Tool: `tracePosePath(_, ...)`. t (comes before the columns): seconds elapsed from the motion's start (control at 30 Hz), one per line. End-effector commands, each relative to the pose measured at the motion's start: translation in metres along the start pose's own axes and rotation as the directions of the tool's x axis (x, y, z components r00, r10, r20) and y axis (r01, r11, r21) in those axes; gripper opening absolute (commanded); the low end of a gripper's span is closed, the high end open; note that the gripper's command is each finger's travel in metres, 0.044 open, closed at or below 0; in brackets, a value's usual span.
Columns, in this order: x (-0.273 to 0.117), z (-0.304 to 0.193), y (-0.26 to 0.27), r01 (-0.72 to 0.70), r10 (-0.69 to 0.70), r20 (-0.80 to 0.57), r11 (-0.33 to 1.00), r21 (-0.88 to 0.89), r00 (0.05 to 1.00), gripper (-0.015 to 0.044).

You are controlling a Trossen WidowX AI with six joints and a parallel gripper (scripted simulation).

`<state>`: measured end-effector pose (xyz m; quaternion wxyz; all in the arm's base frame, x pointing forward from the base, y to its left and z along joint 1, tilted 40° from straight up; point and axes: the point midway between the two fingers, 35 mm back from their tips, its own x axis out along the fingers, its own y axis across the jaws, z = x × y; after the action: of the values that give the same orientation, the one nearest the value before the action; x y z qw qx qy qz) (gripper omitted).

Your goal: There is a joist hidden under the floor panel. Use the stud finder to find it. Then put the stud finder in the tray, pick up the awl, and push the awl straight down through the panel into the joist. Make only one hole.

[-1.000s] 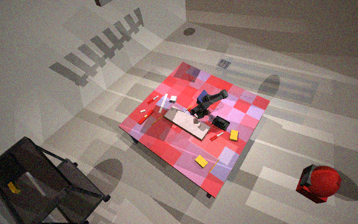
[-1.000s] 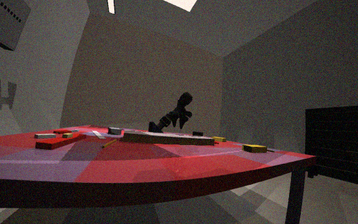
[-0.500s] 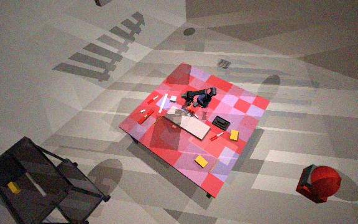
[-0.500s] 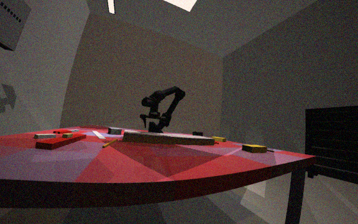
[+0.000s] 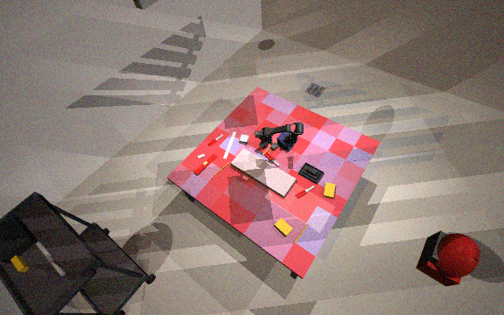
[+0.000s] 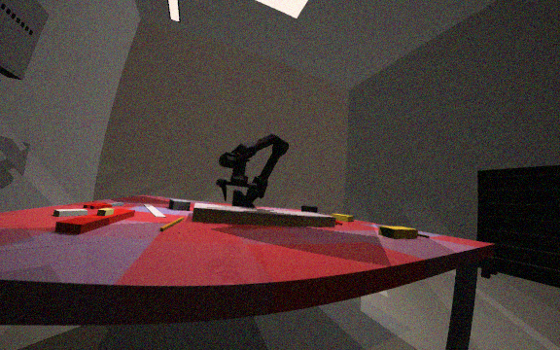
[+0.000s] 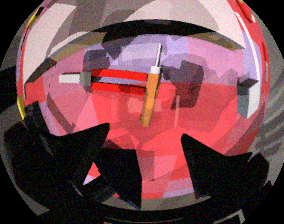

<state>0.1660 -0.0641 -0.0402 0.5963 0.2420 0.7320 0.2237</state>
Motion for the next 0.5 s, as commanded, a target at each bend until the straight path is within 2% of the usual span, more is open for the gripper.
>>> tracePosePath(0.0,0.007,-0.001,0.0,-0.005,0.005,-0.007,1.0,0.006,1.0,0.044)
tracePosePath(0.47,0.03,0.001,0.0,-0.006,0.006,-0.007,1.0,0.006,1.0,0.044)
